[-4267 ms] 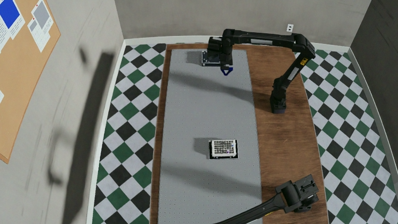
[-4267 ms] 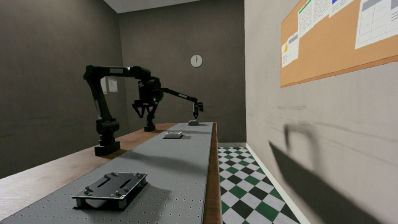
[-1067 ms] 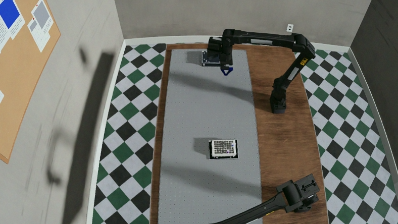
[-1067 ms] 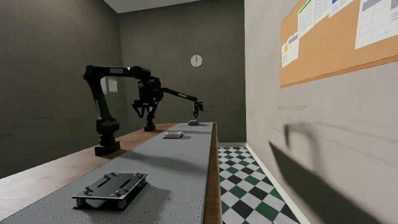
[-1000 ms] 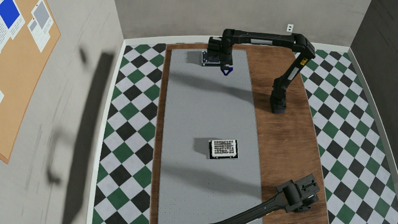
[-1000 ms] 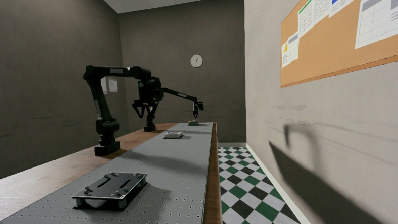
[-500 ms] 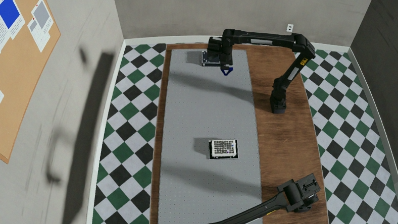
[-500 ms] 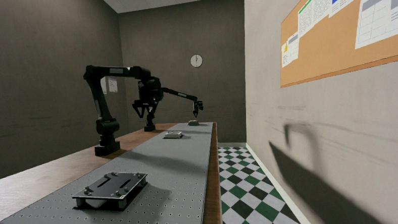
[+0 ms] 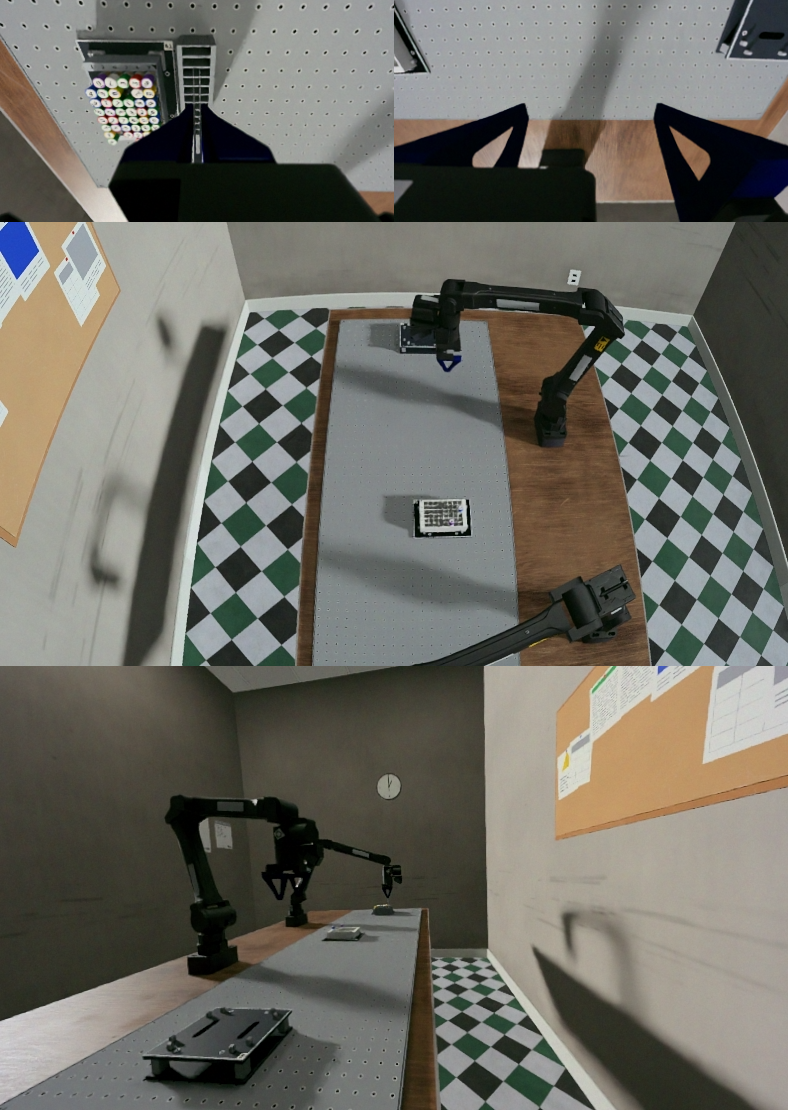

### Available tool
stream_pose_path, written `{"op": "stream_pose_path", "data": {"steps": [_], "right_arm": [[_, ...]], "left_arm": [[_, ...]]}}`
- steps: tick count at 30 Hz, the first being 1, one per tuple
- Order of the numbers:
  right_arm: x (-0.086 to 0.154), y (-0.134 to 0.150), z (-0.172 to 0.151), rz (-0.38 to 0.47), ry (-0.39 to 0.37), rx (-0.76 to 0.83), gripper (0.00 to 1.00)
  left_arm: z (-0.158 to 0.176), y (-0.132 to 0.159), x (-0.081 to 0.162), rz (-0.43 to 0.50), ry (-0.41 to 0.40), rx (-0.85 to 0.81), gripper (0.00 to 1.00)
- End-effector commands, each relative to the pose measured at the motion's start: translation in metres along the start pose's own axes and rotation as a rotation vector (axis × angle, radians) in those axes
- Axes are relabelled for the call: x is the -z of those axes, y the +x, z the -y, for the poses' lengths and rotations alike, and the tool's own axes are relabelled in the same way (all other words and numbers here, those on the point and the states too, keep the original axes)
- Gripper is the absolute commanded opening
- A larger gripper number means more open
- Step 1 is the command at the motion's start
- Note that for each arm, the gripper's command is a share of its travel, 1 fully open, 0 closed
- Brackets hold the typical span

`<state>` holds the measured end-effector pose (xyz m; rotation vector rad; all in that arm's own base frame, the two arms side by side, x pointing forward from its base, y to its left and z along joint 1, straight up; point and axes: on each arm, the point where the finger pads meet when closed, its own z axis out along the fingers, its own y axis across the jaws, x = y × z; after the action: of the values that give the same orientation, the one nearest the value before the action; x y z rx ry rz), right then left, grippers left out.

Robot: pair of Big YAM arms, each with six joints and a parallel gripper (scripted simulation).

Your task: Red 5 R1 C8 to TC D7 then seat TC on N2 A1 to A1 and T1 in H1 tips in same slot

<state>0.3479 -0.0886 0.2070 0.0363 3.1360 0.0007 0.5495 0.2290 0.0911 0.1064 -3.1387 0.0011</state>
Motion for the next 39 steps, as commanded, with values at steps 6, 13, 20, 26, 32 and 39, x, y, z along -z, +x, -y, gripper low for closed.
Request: {"op": "stream_pose_path", "data": {"steps": [6, 13, 20, 26, 32, 39], "right_arm": [[0.011, -0.009, 0.002, 0.030, 0.008, -0.002, 1.00], [0.011, -0.009, 0.002, 0.030, 0.008, -0.002, 1.00], [0.011, -0.009, 0.002, 0.030, 0.008, -0.002, 1.00], [0.011, -0.009, 0.002, 0.030, 0.008, -0.002, 1.00], [0.011, -0.009, 0.002, 0.030, 0.008, -0.002, 1.00], [0.011, -0.009, 0.002, 0.030, 0.008, -0.002, 1.00]], "left_arm": [[0.001, -0.014, 0.023, 0.035, -0.012, -0.010, 0.07], [0.000, -0.017, 0.040, 0.057, -0.020, -0.010, 0.07], [0.000, -0.017, 0.029, 0.035, -0.012, -0.010, 0.07], [0.001, -0.015, 0.039, 0.041, -0.014, -0.010, 0.07], [0.000, -0.017, 0.049, 0.054, -0.019, -0.010, 0.07], [0.000, -0.018, 0.057, 0.062, -0.021, -0.010, 0.07]]}}
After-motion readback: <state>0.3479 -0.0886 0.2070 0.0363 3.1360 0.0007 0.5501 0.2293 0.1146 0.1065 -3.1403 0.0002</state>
